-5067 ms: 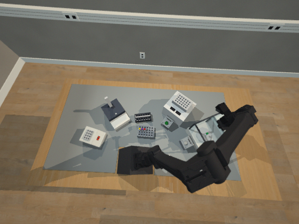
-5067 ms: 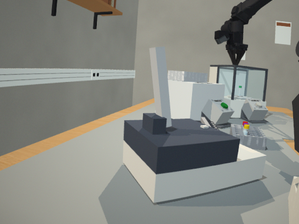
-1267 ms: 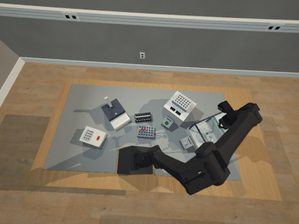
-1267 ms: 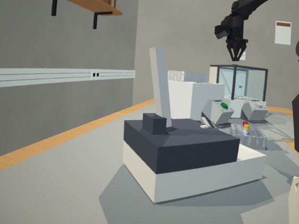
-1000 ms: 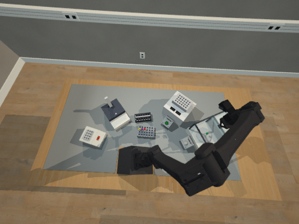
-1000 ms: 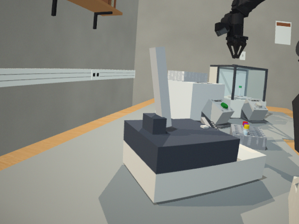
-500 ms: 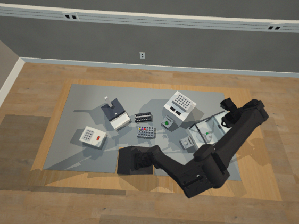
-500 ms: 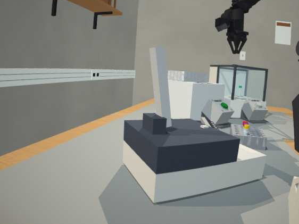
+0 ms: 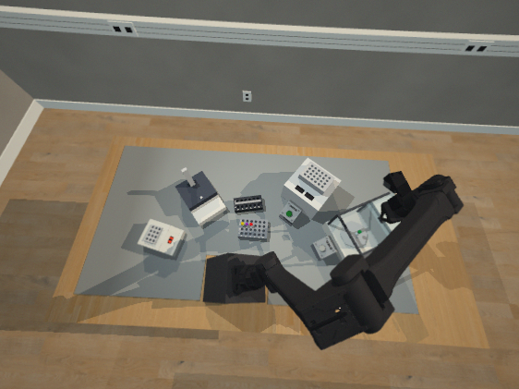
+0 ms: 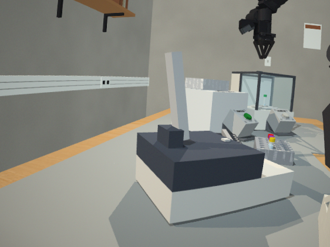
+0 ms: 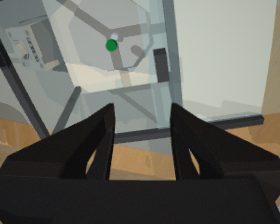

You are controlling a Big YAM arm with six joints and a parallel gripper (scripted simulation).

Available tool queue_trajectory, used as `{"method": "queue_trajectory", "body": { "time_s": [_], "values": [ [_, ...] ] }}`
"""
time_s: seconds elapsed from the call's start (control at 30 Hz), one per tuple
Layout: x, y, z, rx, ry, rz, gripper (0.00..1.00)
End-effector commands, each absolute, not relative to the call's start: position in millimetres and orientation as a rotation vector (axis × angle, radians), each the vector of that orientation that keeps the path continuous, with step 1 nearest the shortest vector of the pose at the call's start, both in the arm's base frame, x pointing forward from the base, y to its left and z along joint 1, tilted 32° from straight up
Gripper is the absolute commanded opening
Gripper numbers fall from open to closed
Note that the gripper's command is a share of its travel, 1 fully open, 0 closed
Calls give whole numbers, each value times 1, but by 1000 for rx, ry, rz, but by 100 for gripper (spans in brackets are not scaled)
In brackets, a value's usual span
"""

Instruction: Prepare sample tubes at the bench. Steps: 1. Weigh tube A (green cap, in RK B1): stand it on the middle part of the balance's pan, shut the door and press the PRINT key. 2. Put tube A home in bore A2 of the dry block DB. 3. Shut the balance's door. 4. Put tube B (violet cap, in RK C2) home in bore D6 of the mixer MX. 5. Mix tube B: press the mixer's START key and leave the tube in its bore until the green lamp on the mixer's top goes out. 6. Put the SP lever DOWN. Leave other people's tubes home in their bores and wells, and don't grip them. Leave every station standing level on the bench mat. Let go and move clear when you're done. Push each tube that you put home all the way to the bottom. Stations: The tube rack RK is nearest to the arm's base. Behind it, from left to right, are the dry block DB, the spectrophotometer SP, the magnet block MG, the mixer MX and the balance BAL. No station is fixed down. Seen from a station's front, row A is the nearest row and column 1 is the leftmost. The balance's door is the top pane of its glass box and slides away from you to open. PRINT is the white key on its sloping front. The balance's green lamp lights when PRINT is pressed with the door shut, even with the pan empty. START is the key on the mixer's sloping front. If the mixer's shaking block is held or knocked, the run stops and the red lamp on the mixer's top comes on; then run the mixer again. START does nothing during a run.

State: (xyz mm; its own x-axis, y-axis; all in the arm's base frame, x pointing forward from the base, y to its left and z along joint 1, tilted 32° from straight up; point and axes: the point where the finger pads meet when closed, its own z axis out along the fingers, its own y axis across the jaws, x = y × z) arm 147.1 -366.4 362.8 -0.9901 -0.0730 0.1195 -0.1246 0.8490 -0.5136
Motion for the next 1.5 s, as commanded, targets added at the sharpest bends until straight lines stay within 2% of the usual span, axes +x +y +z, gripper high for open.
{"method": "queue_trajectory", "body": {
  "time_s": [0.0,0.63,0.8,0.83,1.0,1.13,1.47],
  "values": [
    [160,-377,384,-90,-2978,925,36],
    [144,-348,360,-941,-2988,919,36],
    [151,-360,376,-1108,-2972,942,36],
    [142,-344,357,-1156,-2958,924,36],
    [148,-355,369,-1424,-2900,920,36],
    [139,-338,350,-1623,-2826,880,36],
    [144,-345,363,-2026,-2670,862,36]
  ]
}}
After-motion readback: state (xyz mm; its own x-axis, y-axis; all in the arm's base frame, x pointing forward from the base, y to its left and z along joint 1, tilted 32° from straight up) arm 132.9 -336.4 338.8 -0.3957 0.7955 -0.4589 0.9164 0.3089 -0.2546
